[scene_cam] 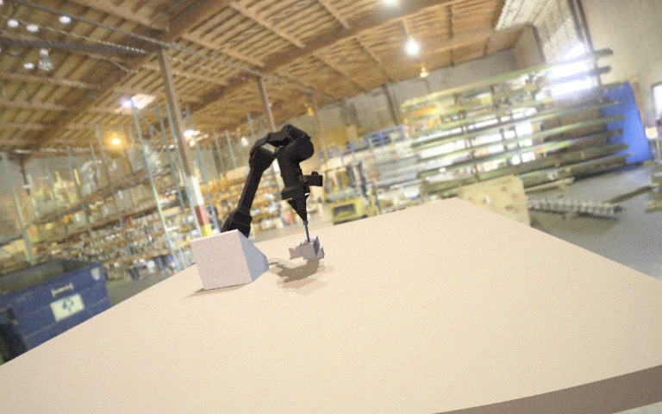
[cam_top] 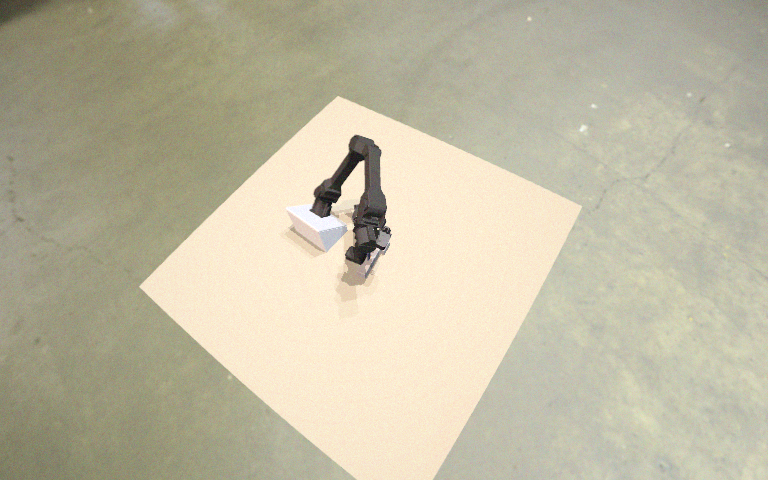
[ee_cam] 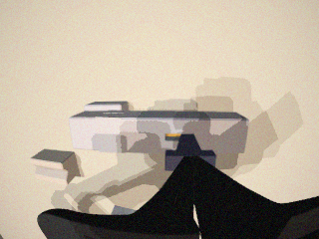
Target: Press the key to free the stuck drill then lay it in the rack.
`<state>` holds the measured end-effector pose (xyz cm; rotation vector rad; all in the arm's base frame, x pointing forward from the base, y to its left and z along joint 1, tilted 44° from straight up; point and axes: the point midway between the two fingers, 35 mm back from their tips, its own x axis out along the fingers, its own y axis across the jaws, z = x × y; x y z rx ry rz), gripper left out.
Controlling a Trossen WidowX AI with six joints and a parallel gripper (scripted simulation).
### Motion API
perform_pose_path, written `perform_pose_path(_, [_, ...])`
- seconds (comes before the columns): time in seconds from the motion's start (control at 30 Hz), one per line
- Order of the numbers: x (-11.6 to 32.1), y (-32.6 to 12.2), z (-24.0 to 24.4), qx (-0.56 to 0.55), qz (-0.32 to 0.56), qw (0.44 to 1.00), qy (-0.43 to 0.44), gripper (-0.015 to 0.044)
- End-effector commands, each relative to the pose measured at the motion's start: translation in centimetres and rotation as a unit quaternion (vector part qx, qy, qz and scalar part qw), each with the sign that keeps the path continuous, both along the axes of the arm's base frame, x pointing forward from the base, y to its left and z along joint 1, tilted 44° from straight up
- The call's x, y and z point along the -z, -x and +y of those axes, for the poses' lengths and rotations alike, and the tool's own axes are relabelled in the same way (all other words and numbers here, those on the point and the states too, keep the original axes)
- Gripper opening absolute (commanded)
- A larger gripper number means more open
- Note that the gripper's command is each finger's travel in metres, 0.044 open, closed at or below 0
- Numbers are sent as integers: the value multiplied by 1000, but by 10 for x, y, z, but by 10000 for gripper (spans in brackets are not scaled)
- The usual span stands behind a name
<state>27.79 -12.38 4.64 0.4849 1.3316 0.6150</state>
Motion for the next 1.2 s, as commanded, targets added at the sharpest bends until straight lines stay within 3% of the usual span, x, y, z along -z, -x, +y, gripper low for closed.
perform_pose_path(0.0, [7,1,10,-9,9,1000,-6,0])
perform_pose_path(1.17, [14,2,19,-9,9,1000,-6,0])
